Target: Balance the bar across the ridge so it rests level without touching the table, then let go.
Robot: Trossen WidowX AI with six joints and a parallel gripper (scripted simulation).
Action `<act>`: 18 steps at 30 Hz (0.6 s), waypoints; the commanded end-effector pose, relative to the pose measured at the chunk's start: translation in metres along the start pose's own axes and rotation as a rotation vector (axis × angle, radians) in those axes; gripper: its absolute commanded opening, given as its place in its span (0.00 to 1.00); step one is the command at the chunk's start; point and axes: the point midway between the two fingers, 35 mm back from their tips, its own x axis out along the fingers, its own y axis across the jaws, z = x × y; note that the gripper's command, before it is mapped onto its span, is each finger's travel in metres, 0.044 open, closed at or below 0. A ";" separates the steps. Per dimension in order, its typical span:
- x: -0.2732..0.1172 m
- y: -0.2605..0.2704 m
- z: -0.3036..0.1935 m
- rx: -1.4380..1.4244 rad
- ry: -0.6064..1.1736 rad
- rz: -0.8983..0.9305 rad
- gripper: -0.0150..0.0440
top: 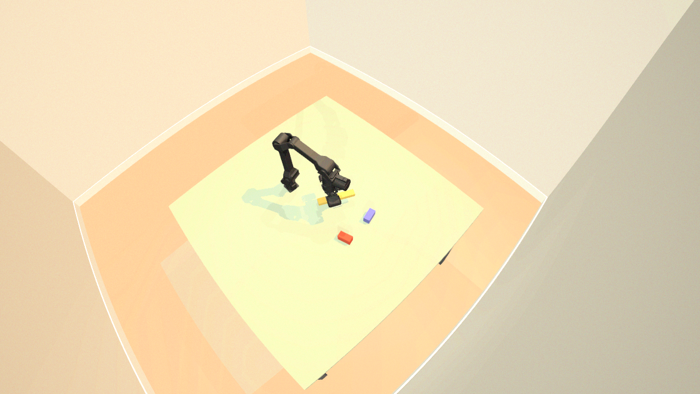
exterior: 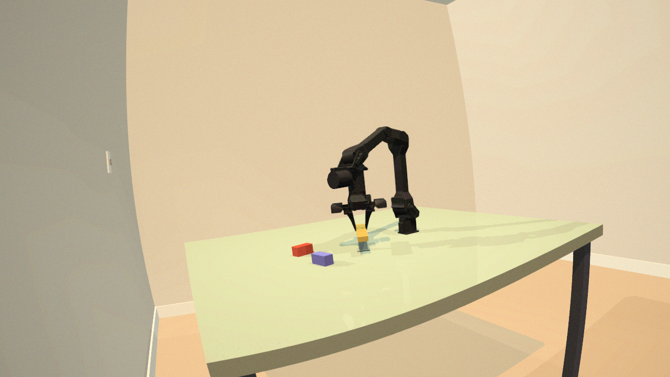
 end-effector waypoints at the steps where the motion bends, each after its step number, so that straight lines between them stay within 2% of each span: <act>1: 0.001 0.001 0.001 0.003 -0.006 0.003 0.25; 18: 0.002 0.001 0.001 0.003 -0.006 0.003 0.25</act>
